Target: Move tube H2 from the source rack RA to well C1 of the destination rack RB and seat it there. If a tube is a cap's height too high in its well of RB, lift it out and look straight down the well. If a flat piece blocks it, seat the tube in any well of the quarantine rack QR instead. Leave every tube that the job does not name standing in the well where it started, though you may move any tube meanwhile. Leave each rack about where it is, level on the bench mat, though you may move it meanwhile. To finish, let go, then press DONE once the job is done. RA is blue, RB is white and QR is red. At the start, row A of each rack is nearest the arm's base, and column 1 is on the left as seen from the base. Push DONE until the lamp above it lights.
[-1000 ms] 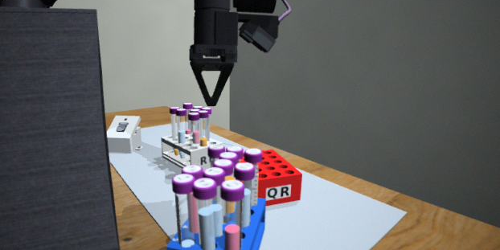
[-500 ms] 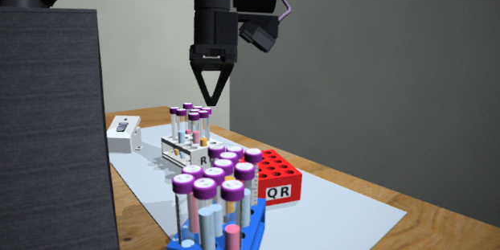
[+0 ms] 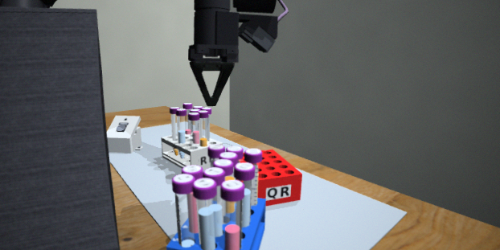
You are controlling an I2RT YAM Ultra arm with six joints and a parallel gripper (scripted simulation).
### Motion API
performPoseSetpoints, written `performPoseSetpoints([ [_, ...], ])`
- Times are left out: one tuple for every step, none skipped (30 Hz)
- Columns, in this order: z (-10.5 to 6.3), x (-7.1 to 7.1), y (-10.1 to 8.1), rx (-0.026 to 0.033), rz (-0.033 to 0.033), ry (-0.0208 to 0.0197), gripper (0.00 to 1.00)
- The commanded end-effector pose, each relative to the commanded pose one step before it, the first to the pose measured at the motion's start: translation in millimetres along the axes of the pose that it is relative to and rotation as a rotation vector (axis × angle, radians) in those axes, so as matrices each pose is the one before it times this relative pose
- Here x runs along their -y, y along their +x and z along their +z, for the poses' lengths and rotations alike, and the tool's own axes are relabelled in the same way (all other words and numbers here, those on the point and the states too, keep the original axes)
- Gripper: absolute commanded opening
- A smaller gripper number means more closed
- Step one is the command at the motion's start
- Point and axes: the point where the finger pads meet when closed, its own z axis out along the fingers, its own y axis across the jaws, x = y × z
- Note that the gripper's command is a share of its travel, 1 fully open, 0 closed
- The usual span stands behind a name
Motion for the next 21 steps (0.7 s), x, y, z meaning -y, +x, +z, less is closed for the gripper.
performPoseSetpoints([
  [-13.49,1.97,-17.61,0.05054,-0.13607,0.01585,0.0],
  [0.01,-0.06,-0.04,0.00012,-0.03345,-0.00015,0.0],
  [0.0,-0.1,-0.05,0.00022,-0.03343,-0.00041,0.0],
  [0.0,-0.12,-0.06,0.00029,-0.03341,-0.00058,0.0],
  [0.0,-0.11,-0.06,0.00027,-0.0334,-0.0005,0.0],
  [-0.05,0.19,0.35,-0.0007,-0.03192,-0.00087,0.0],
  [0.0,-0.08,-0.04,0.00022,-0.03333,-0.00043,0.0],
  [0.0,-0.07,-0.03,0.0002,-0.03333,-0.00036,0.0],
  [0.0,0.0,0.0,0.0,0.0,0.0,0.0],
  [0.0,0.0,0.0,0.0,0.0,0.0,0.0],
  [0.04,-0.31,-0.41,0.00113,-0.0345,-0.00026,0.0],
  [0.01,-0.02,-0.03,0.00008,-0.03343,-0.00001,0.0],
  [0.0,-0.01,-0.02,0.00005,-0.03341,0.00002,0.0],
  [0.0,-0.01,-0.02,0.00004,-0.0334,0.00001,0.0],
  [-0.05,0.16,0.44,-0.0008,-0.0319,-0.00066,0.0],
  [0.0,0.0,0.0,0.0,-0.03333,-0.00002,0.0],
  [0.0,-0.01,0.0,0.00002,-0.03333,-0.00003,0.0],
  [0.0,-0.03,-0.03,0.00015,-0.03333,-0.00017,0.0],
  [0.0,-0.03,-0.03,0.00018,-0.03333,-0.00019,0.0],
  [0.0,-0.04,-0.04,0.00021,-0.03333,-0.0002,0.0],
  [0.0,-0.03,-0.03,0.00019,-0.03333,-0.00018,0.0],
])
